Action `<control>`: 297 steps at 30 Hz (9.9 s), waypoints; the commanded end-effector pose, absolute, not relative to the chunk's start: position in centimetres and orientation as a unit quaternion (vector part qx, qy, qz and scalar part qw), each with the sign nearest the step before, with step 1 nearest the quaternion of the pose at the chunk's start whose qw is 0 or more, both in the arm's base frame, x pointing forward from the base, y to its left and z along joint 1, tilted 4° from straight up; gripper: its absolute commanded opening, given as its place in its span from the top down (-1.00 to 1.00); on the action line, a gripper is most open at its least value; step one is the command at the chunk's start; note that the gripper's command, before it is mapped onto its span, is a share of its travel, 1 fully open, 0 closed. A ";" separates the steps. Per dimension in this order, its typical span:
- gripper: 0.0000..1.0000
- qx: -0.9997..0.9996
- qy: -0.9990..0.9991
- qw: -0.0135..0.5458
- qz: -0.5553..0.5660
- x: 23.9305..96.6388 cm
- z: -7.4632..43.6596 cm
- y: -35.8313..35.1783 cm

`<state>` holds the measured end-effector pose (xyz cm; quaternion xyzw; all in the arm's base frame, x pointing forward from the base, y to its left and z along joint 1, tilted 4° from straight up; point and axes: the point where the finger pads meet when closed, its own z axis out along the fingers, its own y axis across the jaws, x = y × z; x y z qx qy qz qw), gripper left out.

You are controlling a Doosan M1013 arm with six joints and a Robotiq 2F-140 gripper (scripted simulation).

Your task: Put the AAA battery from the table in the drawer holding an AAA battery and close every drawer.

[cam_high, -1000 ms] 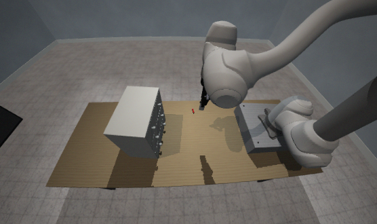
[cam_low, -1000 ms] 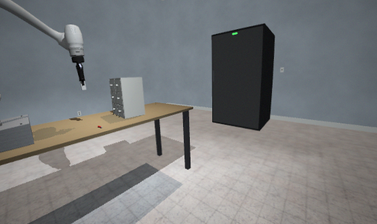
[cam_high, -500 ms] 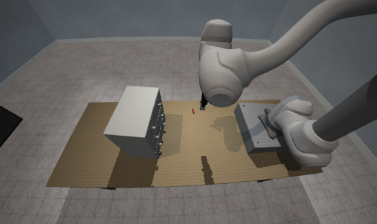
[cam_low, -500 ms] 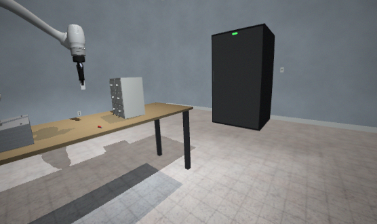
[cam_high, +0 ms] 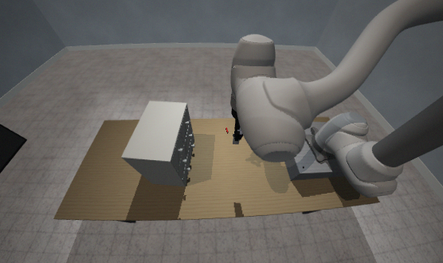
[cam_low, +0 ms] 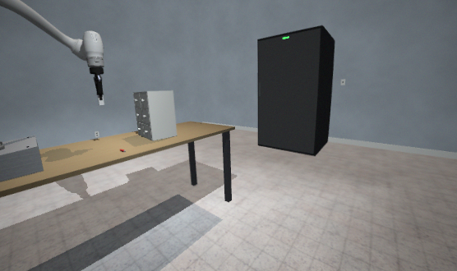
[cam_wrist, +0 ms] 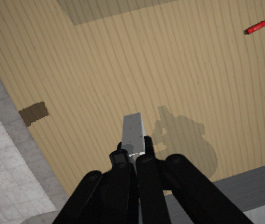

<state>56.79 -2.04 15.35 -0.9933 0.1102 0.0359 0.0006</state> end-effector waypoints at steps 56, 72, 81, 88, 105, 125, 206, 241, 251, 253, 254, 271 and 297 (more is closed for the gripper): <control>1.00 -0.922 0.101 -0.047 -0.371 65.0 7.7 2.6; 1.00 -0.892 0.085 -0.029 -0.442 67.3 5.2 2.1; 1.00 -0.887 0.077 -0.014 -0.454 67.9 4.4 1.9; 1.00 -0.879 0.076 -0.013 -0.471 67.9 4.4 1.9; 0.60 -0.834 0.091 -0.065 -0.540 67.9 4.4 1.9; 0.60 -0.834 0.091 -0.065 -0.540 70.0 3.6 1.4; 0.60 -0.834 0.091 -0.065 -0.540 77.5 1.7 -0.3; 0.84 -0.834 0.091 -0.065 -0.540 77.5 1.7 -0.3; 0.84 -0.834 0.091 -0.065 -0.540 77.5 1.7 -0.3; 0.84 -0.834 0.091 -0.065 -0.540 77.5 1.7 -0.3; 0.84 -0.834 0.091 -0.065 -0.540 77.5 1.7 -0.3; 0.84 -0.834 0.091 -0.065 -0.540 77.1 1.7 -0.2; 0.84 -0.834 0.091 -0.065 -0.540 74.6 1.9 0.4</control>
